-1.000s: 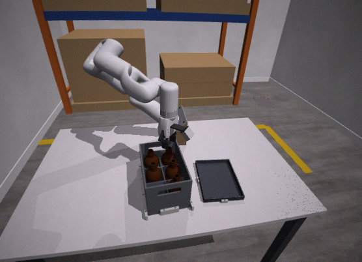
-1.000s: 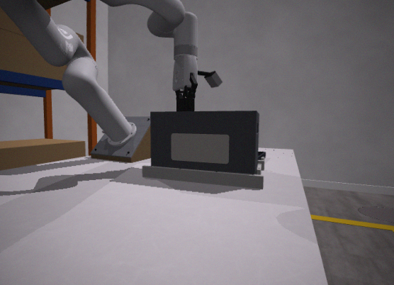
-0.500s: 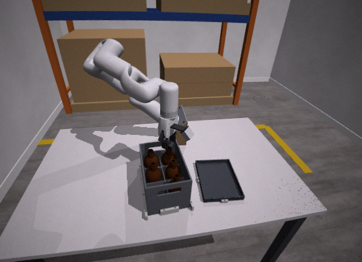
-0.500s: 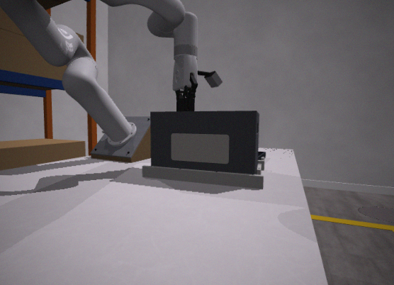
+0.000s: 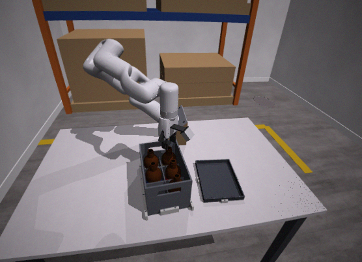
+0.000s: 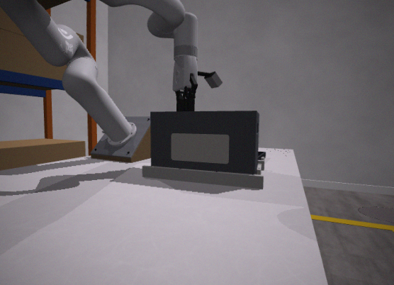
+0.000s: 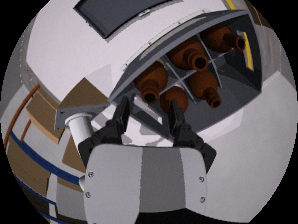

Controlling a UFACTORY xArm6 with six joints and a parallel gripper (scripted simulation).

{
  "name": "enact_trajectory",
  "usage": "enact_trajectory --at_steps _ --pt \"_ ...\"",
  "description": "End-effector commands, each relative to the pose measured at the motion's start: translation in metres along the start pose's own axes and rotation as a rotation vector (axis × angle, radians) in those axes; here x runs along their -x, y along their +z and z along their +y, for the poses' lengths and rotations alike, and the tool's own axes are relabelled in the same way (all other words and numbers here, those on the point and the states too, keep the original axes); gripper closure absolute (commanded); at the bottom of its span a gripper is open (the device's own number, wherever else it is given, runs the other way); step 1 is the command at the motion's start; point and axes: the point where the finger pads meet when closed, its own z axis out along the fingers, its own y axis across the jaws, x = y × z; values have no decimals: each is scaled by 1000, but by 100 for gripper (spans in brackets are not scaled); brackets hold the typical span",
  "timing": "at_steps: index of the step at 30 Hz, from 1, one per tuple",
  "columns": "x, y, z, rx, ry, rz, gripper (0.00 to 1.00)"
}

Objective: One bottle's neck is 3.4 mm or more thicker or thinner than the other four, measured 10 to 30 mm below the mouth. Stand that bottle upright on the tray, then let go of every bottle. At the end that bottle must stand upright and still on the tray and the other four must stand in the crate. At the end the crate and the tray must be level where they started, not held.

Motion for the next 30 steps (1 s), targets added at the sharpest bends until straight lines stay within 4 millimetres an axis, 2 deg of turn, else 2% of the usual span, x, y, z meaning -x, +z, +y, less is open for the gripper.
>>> enact_trajectory --at_steps 1,30 --pt "-1 1 1 1 1 3 35" --pt "-1 29 1 1 1 3 35"
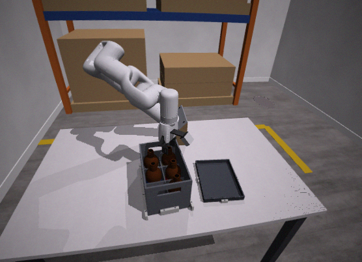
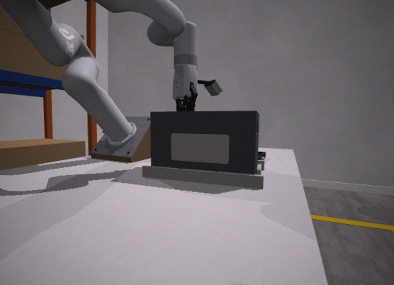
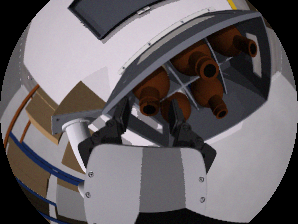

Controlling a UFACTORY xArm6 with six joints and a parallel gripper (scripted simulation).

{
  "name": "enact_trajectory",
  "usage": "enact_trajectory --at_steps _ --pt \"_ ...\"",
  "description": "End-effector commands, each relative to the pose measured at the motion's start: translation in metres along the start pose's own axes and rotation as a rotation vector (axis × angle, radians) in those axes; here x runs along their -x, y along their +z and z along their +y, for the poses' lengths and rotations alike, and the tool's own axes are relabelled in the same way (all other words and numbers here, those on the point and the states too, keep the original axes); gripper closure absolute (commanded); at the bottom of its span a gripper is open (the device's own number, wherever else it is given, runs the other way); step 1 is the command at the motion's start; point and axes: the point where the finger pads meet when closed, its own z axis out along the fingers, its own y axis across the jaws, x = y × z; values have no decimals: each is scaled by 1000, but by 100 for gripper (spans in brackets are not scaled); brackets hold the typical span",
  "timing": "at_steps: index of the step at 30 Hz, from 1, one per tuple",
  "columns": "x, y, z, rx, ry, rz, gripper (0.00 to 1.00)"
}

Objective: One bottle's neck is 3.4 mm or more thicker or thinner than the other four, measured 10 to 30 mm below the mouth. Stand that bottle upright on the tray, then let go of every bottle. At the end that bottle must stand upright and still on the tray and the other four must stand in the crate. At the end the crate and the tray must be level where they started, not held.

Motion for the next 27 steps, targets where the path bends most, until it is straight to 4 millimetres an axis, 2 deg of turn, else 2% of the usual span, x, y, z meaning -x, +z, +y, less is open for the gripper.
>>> enact_trajectory --at_steps 1,27 --pt "-1 4 1 1 1 3 35" --pt "-1 11 1 1 1 3 35"
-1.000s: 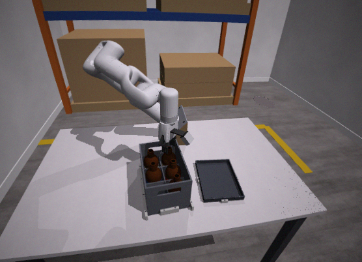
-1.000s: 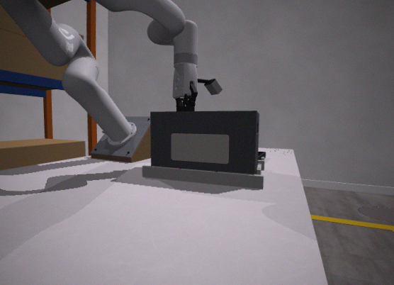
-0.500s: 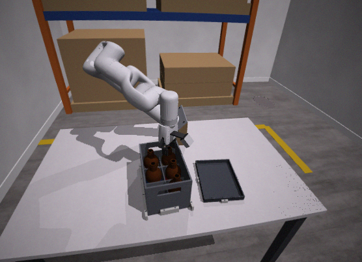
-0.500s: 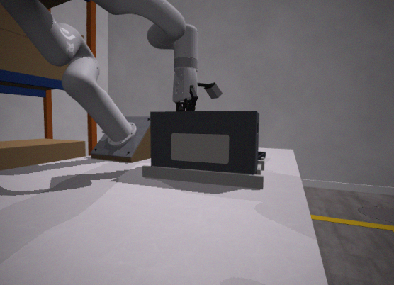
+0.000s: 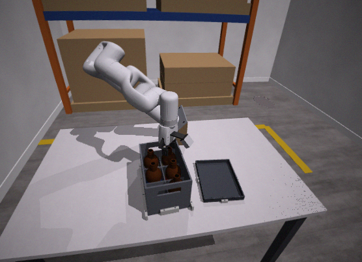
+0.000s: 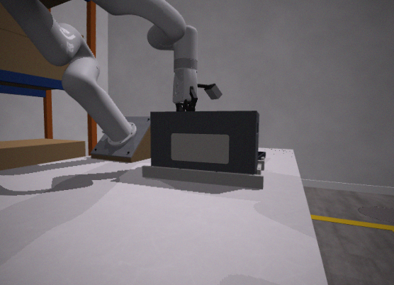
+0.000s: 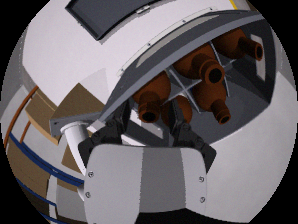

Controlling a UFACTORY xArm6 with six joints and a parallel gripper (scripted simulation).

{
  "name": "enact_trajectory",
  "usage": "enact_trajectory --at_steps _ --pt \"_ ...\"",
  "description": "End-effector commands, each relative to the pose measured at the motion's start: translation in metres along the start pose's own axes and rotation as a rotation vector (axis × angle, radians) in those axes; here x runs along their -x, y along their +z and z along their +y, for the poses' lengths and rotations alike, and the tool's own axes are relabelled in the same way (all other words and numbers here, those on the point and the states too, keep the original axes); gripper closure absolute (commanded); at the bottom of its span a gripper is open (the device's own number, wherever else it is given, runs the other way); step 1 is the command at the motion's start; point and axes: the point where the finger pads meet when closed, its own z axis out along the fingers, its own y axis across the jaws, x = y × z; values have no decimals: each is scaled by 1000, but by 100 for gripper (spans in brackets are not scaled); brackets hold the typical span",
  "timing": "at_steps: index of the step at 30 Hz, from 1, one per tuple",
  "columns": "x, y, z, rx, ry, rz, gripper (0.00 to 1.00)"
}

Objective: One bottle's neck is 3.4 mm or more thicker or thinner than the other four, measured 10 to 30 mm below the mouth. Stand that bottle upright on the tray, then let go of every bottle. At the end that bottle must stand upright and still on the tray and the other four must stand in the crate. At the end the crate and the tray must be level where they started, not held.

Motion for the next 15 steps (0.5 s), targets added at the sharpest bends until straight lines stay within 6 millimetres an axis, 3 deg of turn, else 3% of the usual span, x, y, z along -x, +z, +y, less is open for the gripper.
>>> enact_trajectory --at_steps 1,6,7,15 --pt "-1 -1 1 1 1 3 35" --pt "-1 -1 1 1 1 3 35" --pt "-1 -1 1 1 1 3 100" --pt "-1 -1 1 1 1 3 100"
